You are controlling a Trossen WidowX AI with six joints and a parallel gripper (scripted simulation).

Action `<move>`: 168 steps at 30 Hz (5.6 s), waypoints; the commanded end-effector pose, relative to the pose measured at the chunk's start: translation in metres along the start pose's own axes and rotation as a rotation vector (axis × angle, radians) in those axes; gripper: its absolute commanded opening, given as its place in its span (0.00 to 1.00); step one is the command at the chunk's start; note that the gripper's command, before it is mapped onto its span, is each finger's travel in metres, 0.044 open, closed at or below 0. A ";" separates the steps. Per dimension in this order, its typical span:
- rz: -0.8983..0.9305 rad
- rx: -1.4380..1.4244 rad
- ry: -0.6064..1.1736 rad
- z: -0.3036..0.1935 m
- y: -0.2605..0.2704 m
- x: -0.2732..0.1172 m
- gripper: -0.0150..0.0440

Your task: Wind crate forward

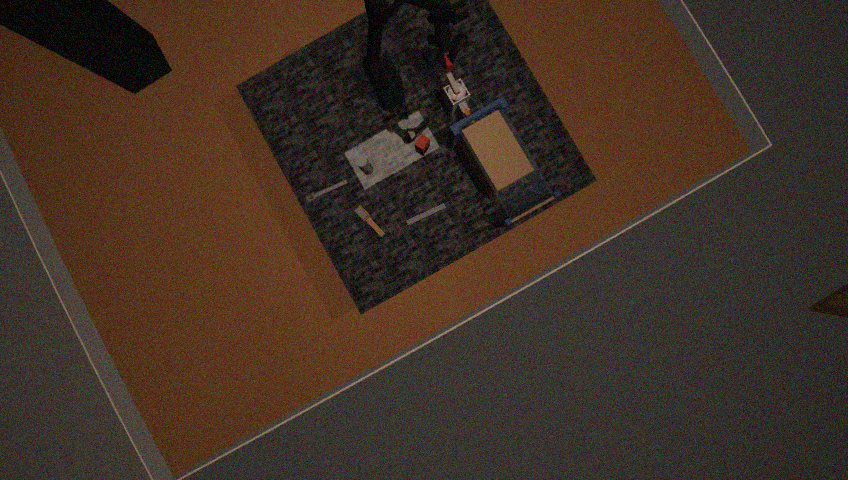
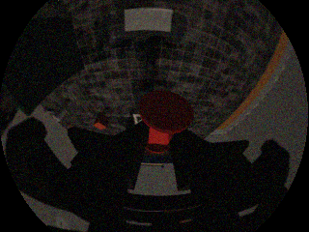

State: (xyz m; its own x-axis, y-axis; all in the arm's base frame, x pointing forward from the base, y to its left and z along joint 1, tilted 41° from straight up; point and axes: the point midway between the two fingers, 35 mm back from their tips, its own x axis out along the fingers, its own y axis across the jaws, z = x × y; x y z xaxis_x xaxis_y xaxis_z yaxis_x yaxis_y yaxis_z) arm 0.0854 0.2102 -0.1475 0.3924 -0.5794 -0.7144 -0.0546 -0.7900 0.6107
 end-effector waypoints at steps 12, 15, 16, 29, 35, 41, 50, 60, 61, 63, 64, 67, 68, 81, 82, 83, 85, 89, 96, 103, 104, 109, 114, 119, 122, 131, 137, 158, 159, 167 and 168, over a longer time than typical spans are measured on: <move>0.039 -0.015 0.001 -0.008 0.040 0.005 0.25; 0.039 -0.015 0.001 -0.009 0.044 0.005 0.25; 0.039 -0.015 0.001 -0.010 0.045 0.005 0.25; 0.041 -0.015 0.002 -0.018 0.059 0.009 0.25; 0.041 -0.015 0.002 -0.023 0.065 0.011 0.25; 0.042 -0.015 0.002 -0.027 0.070 0.013 0.25; 0.043 -0.014 0.003 -0.036 0.078 0.016 0.25; 0.043 -0.014 0.004 -0.045 0.085 0.020 0.25; 0.044 -0.014 0.004 -0.046 0.086 0.021 0.25; 0.044 -0.014 0.004 -0.048 0.087 0.021 0.25; 0.044 -0.014 0.004 -0.050 0.088 0.022 0.25; 0.044 -0.014 0.004 -0.053 0.090 0.023 0.25; 0.044 -0.014 0.004 -0.054 0.090 0.024 0.25; 0.045 -0.013 0.005 -0.068 0.096 0.030 0.25; 0.045 -0.013 0.005 -0.069 0.097 0.031 0.25; 0.045 -0.013 0.005 -0.070 0.097 0.031 0.25; 0.045 -0.013 0.006 -0.073 0.098 0.032 0.25; 0.046 -0.013 0.006 -0.077 0.099 0.034 0.25; 0.046 -0.013 0.006 -0.086 0.100 0.038 0.25; 0.046 -0.012 0.007 -0.093 0.100 0.041 0.25; 0.047 -0.012 0.007 -0.095 0.100 0.042 0.25; 0.047 -0.012 0.007 -0.100 0.100 0.045 0.25; 0.047 -0.012 0.008 -0.107 0.100 0.047 0.25; 0.047 -0.012 0.008 -0.112 0.099 0.050 0.25; 0.047 -0.012 0.008 -0.116 0.098 0.052 0.25; 0.047 -0.011 0.009 -0.126 0.095 0.056 0.25; 0.047 -0.011 0.009 -0.132 0.092 0.059 0.25; 0.051 -0.033 -0.001 -0.133 0.092 0.059 0.65; 0.051 -0.033 -0.001 -0.133 0.092 0.059 0.70; 0.051 -0.033 -0.001 -0.133 0.092 0.059 1.00; 0.051 -0.033 -0.001 -0.133 0.092 0.059 1.00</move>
State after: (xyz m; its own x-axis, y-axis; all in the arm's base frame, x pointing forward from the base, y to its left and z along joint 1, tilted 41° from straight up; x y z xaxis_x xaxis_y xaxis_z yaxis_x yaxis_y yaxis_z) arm 0.2247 0.1316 -0.0882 0.3887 -0.6150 -0.6860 -0.0409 -0.7554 0.6540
